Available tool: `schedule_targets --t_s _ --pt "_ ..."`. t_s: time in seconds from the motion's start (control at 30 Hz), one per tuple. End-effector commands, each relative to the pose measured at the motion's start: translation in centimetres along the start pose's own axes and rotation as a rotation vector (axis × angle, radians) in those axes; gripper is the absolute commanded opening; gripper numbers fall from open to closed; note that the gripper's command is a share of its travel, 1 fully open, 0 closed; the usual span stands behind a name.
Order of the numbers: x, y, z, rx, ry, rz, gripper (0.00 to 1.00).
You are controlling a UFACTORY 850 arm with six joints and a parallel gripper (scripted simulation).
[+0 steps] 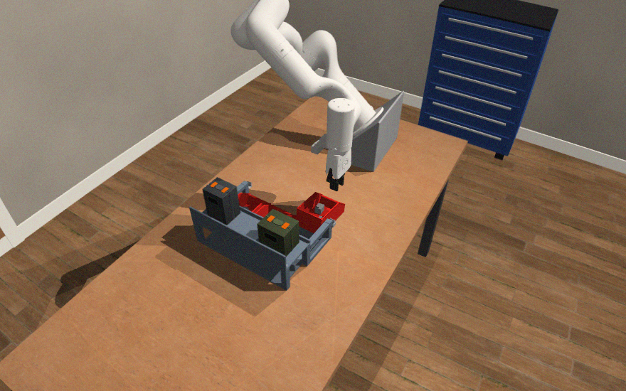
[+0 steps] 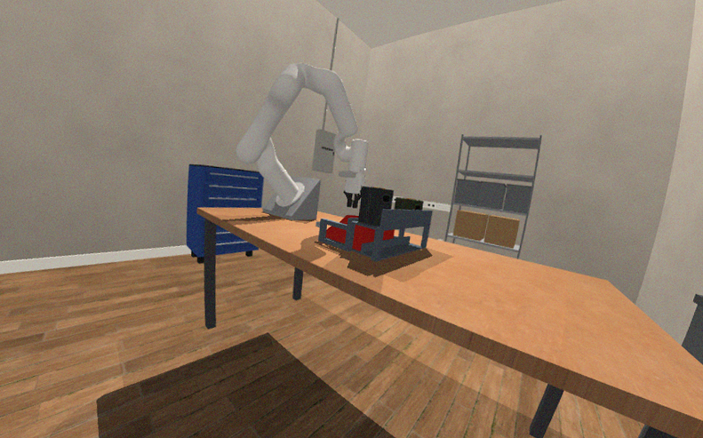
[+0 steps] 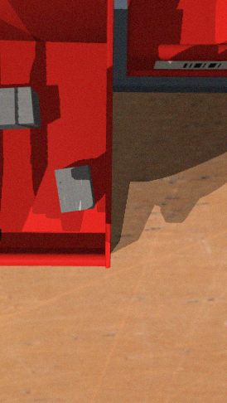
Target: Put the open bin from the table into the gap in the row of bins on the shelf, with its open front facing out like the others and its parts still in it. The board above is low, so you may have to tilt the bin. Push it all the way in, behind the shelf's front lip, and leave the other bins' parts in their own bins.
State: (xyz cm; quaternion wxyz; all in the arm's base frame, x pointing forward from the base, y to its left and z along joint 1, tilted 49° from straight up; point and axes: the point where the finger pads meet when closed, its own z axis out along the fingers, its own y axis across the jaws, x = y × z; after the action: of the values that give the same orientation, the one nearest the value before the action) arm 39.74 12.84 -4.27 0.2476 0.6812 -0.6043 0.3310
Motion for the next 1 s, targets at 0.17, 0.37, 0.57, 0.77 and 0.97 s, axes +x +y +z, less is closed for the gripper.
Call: schedule_targets --t_s 0.17,0.37,0.57,0.77,0.97 --pt "-0.32 2.57 0.52 0.001 0.0 -0.001 0.34" --pt "-0.32 2.57 0.52 0.001 0.0 -0.001 0.34" --pt "-0.24 1.81 0.36 0.001 0.0 -0.001 0.34" --pt "-0.22 1.63 0.32 0.001 0.0 -0.001 0.34" --pt "-0.22 1.63 0.32 0.001 0.0 -0.001 0.34"
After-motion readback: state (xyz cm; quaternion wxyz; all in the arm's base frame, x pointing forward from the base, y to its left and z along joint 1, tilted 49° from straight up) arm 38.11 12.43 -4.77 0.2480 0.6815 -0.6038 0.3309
